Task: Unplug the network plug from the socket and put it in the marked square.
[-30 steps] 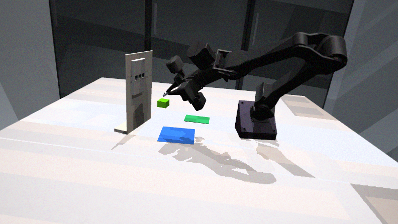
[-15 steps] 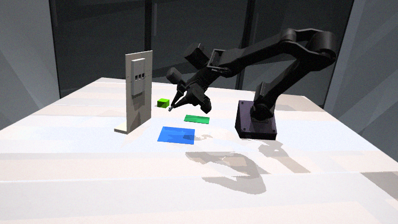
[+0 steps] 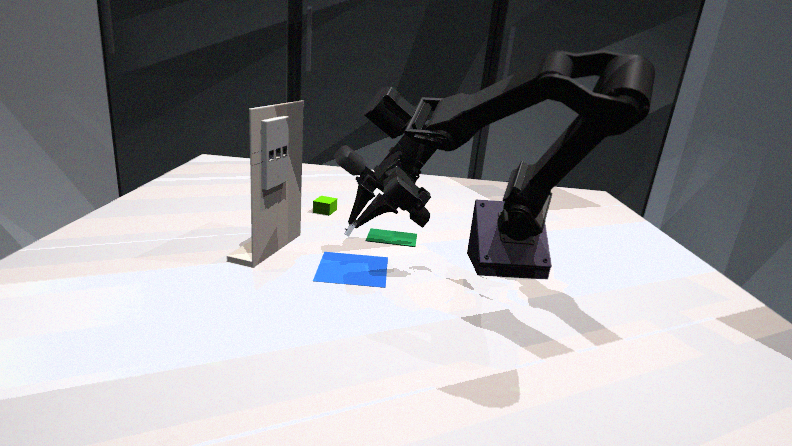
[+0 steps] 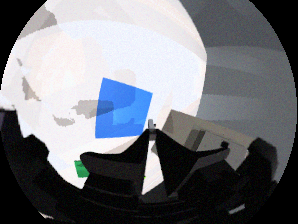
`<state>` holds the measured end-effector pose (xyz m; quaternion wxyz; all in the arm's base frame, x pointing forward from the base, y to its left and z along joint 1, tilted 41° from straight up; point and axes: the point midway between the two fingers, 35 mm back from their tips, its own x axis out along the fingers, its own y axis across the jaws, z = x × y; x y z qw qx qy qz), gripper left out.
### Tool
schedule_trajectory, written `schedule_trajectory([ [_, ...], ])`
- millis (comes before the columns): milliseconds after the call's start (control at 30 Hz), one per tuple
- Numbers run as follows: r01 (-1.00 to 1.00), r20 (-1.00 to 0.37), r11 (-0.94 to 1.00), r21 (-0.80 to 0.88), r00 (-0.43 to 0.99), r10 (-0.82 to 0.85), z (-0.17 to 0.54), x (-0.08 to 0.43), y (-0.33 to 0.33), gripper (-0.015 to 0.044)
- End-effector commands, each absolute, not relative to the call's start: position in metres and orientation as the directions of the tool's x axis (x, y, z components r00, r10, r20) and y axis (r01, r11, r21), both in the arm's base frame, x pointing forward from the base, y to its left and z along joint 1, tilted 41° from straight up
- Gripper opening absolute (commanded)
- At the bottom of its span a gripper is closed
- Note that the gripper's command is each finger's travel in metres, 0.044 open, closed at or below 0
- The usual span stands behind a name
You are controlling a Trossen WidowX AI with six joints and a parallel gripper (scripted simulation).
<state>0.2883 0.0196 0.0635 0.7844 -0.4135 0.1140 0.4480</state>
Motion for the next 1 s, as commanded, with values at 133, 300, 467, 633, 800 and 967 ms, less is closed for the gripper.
schedule_trajectory([
  [133, -0.801, -0.543, 0.252, -0.543, 0.564, 0.622, 0.058, 0.288, 0.024, 0.0000],
  [300, -0.801, -0.544, 0.251, -0.543, 0.563, 0.622, 0.053, 0.289, 0.028, 0.0000],
  [467, -0.802, -0.545, 0.250, -0.543, 0.563, 0.621, 0.048, 0.289, 0.032, 0.0000],
  [633, -0.802, -0.545, 0.250, -0.543, 0.563, 0.621, 0.043, 0.290, 0.036, 0.0000],
  [800, -0.802, -0.545, 0.250, -0.543, 0.563, 0.621, 0.039, 0.290, 0.039, 0.0000],
  [967, -0.802, -0.545, 0.250, -0.543, 0.563, 0.621, 0.034, 0.290, 0.043, 0.0000],
])
